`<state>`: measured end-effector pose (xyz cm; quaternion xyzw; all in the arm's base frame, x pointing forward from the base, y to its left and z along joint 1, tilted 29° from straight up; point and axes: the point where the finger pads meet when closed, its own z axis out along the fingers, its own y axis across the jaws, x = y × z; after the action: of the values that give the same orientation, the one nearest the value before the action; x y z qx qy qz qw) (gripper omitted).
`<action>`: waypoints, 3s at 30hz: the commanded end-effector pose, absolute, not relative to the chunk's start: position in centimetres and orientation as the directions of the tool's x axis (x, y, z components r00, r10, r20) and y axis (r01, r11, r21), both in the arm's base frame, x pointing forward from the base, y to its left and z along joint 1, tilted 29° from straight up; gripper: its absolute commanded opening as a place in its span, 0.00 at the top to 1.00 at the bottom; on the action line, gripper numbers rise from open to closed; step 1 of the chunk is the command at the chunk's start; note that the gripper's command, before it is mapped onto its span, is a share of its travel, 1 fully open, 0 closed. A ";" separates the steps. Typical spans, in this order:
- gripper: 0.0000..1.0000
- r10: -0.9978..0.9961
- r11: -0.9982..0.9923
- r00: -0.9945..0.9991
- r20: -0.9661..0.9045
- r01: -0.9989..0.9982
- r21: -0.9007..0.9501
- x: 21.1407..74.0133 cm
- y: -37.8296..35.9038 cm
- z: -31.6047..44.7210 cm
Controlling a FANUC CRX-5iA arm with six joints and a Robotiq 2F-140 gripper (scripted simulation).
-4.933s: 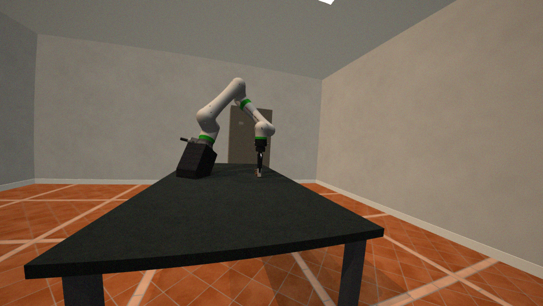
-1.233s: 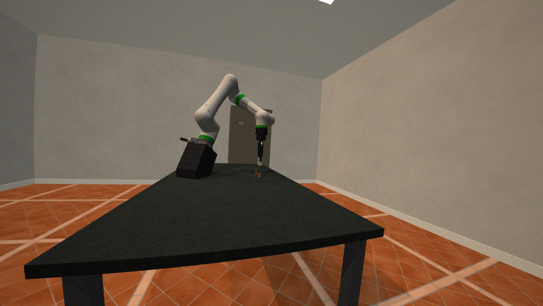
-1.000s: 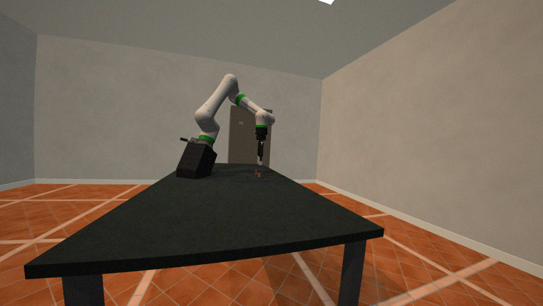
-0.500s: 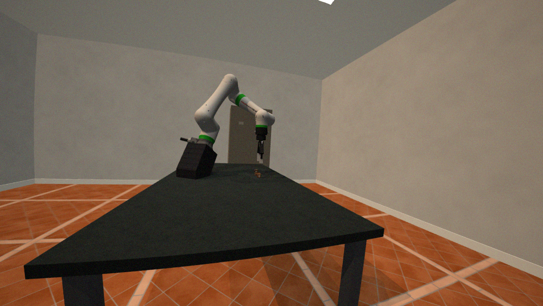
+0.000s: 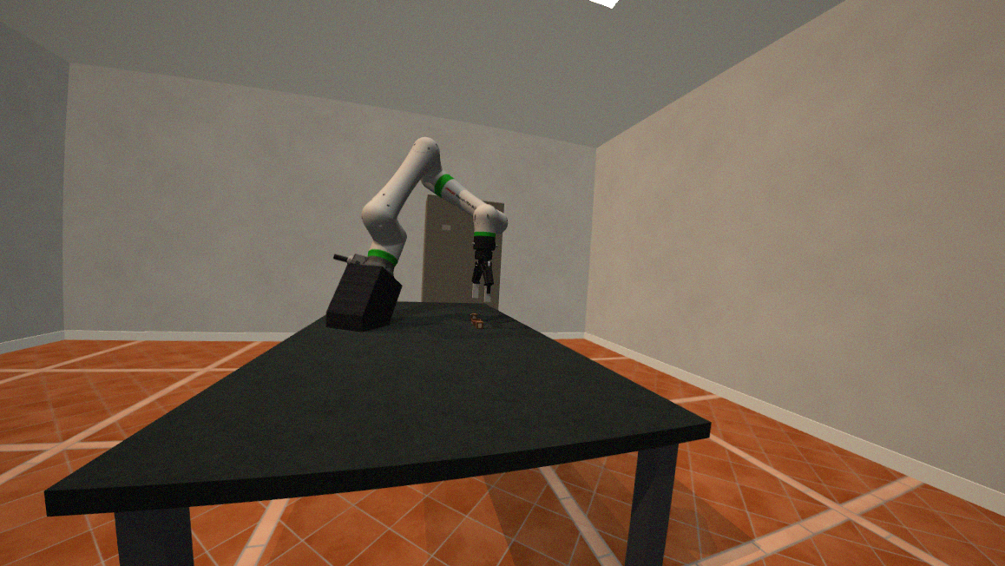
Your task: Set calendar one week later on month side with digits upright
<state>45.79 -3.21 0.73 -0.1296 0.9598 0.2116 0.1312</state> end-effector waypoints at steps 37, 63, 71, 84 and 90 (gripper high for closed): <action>0.00 -0.896 -0.108 0.209 -0.392 -0.958 -0.264 45.9 6.0 4.7; 0.00 -0.488 -0.756 0.872 -0.045 -0.448 -0.478 44.9 11.5 7.1; 0.00 -0.227 -0.868 0.968 0.108 -0.151 -0.473 44.4 13.5 8.0; 0.00 -0.016 -0.895 0.976 0.219 0.084 -0.439 43.9 15.0 8.6; 0.72 -0.016 -0.895 0.976 0.219 0.084 -0.439 43.9 15.0 8.6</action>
<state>43.88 15.00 8.63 -0.9671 -0.0177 -0.1091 0.2290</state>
